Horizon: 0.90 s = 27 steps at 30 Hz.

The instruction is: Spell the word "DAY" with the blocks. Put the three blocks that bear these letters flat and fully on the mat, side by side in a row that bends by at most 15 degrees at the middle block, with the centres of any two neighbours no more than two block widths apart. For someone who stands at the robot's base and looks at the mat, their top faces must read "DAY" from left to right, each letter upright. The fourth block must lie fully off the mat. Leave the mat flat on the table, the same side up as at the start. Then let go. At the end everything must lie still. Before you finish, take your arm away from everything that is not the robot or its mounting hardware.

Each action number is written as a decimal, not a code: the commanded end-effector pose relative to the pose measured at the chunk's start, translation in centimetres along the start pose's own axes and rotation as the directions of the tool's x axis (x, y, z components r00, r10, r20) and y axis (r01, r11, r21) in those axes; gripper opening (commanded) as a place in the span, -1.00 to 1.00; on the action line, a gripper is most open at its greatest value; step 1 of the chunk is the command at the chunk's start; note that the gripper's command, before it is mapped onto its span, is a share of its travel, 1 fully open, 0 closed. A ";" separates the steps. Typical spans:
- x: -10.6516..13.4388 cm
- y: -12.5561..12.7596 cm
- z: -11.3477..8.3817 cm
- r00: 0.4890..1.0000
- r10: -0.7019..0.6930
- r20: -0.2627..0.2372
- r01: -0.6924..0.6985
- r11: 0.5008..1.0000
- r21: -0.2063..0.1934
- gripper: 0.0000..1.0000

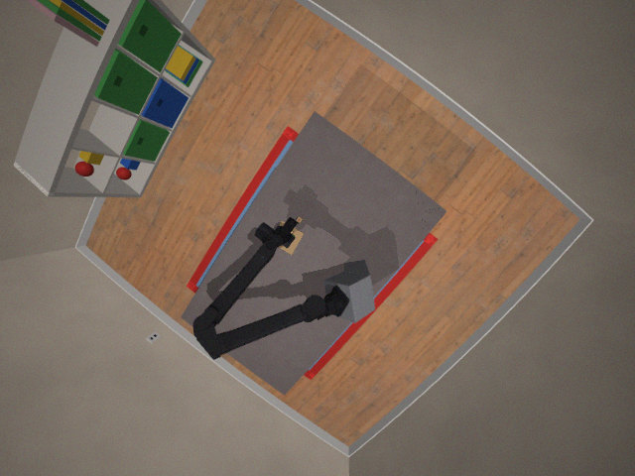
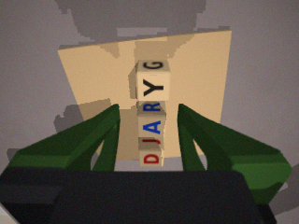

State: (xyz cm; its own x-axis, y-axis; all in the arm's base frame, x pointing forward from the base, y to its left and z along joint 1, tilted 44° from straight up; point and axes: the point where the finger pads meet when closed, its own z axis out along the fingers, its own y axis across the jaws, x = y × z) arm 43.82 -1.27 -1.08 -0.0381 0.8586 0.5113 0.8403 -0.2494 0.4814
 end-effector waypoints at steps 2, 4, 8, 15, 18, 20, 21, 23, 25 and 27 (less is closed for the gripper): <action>-0.5 0.0 -1.0 1.000 -0.001 0.010 0.002 1.000 -0.010 -0.15; -0.3 0.1 -1.0 1.000 -0.006 0.008 0.006 1.000 -0.011 -0.15; -0.4 0.0 -0.9 1.000 -0.004 0.008 0.004 1.000 -0.008 -0.15; -0.5 0.2 -1.5 1.000 -0.002 0.010 0.003 1.000 -0.014 -0.15; -0.5 0.2 -1.9 1.000 -0.003 0.009 0.003 1.000 -0.015 -0.15; -0.5 0.2 -2.3 1.000 -0.003 0.009 0.003 1.000 -0.014 -0.15; -0.5 0.2 -2.5 1.000 -0.003 0.009 0.003 1.000 -0.014 -0.15; -0.5 0.2 -3.1 1.000 -0.003 0.010 0.003 1.000 -0.014 -0.15; -0.5 0.2 -3.6 1.000 -0.003 0.010 0.003 1.000 -0.015 -0.15; -0.5 0.2 -4.2 1.000 -0.003 0.010 0.003 1.000 -0.015 -0.15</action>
State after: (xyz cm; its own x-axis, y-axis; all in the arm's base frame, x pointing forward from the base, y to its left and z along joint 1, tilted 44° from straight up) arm 42.29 -2.47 0.77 -0.0311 0.8555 0.5168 0.8402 -0.2577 0.4772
